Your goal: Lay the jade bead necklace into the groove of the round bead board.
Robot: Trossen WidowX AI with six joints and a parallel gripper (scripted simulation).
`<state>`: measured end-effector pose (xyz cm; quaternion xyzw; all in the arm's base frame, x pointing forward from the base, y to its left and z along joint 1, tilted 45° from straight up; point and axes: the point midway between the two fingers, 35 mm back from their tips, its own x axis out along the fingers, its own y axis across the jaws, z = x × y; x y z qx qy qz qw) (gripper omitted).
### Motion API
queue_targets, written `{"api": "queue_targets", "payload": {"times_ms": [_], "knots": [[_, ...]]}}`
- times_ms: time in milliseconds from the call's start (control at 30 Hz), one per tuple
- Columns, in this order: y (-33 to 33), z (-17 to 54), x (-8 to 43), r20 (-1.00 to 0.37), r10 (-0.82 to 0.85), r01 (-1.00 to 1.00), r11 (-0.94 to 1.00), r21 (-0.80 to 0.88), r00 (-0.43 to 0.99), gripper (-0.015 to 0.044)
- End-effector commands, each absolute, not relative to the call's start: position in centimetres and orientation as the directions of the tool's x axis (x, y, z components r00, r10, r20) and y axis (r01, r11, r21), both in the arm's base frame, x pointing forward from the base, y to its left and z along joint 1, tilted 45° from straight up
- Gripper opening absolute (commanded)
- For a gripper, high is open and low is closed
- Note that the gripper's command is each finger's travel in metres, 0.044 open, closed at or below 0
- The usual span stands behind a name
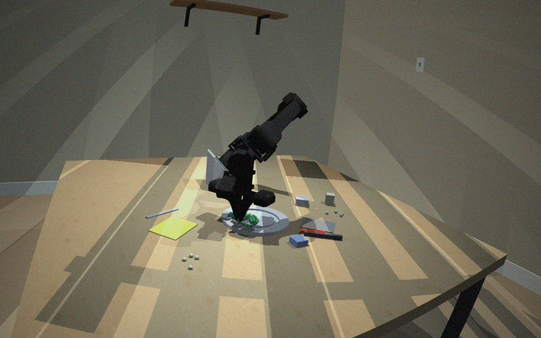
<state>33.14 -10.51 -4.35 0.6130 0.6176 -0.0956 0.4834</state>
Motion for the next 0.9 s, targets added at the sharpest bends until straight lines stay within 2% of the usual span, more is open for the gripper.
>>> {"api": "queue_targets", "payload": {"times_ms": [0, 100, 667, 867], "knots": [[-10.14, -4.77, 32.97, -0.712, 0.67, 0.855, 0.227, 0.466, 0.21, 0.0], [-10.14, -4.77, 32.97, -0.712, 0.67, 0.855, 0.227, 0.466, 0.21, 0.0], [-10.43, -4.37, 32.94, -0.712, 0.67, 0.854, 0.227, 0.468, 0.212, 0.044], [-10.66, -4.12, 32.86, -0.712, 0.67, 0.855, 0.227, 0.466, 0.21, 0.044]]}}
